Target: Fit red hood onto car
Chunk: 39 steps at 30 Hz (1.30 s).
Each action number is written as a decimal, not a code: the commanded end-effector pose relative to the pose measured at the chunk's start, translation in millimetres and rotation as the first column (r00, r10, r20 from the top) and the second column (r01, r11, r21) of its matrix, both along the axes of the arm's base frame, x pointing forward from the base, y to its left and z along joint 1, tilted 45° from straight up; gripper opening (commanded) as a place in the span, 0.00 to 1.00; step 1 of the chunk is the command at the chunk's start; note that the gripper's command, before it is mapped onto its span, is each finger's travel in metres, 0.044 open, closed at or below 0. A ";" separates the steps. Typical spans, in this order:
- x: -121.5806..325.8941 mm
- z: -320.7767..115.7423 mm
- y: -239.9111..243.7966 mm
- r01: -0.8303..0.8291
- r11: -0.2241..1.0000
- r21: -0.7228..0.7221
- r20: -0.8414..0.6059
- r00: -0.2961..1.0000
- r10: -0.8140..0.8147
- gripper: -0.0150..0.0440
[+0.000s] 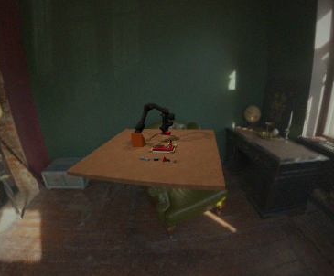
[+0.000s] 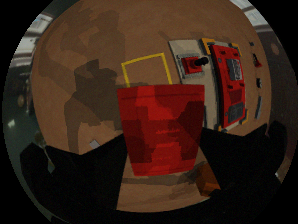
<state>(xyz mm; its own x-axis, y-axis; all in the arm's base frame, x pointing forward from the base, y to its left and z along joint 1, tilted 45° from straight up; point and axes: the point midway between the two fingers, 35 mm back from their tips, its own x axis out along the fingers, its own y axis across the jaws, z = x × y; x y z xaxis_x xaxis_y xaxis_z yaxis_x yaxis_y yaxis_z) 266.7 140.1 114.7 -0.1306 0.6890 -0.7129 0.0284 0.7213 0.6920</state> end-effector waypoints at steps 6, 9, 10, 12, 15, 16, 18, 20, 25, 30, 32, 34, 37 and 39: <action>23.5 -17.4 -19.0 -0.019 1.000 -0.009 0.026 0.999 0.019 0.25; 30.2 -23.5 -25.1 -0.025 1.000 -0.010 0.033 0.999 0.026 0.25; 32.4 -25.6 -27.2 -0.028 1.000 -0.010 0.035 0.999 0.028 0.25; 36.7 -29.9 -31.4 -0.032 0.999 -0.011 0.040 0.999 0.032 0.25; 42.8 -36.4 -38.0 -0.039 0.999 -0.011 0.046 0.998 0.039 0.25; 44.8 -38.7 -40.2 -0.041 0.999 -0.011 0.049 0.998 0.041 0.25; 48.6 -43.3 -44.7 -0.045 0.999 -0.010 0.053 0.998 0.046 0.25; 52.2 -47.9 -49.4 -0.050 0.999 -0.010 0.057 0.997 0.051 0.25; 60.7 -60.0 -61.3 -0.062 0.998 -0.009 0.068 0.996 0.062 0.25; 67.5 -74.2 -73.8 -0.056 0.998 -0.008 0.066 0.996 0.056 0.25; 69.9 -79.5 -78.5 -0.055 0.998 -0.007 0.066 0.996 0.056 0.25; 72.0 -84.7 -83.2 -0.056 0.998 -0.006 0.067 0.996 0.056 0.25; 75.0 -92.0 -90.1 -0.060 0.998 -0.004 0.071 0.996 0.061 0.25; 77.2 -97.1 -95.3 -0.068 0.998 -0.002 0.078 0.995 0.068 0.25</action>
<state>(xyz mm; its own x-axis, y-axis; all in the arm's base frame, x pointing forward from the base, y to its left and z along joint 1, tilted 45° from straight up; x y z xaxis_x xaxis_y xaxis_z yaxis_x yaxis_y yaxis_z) 338.9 55.4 26.6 -0.1264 0.6837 -0.7187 -0.0584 0.7181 0.6934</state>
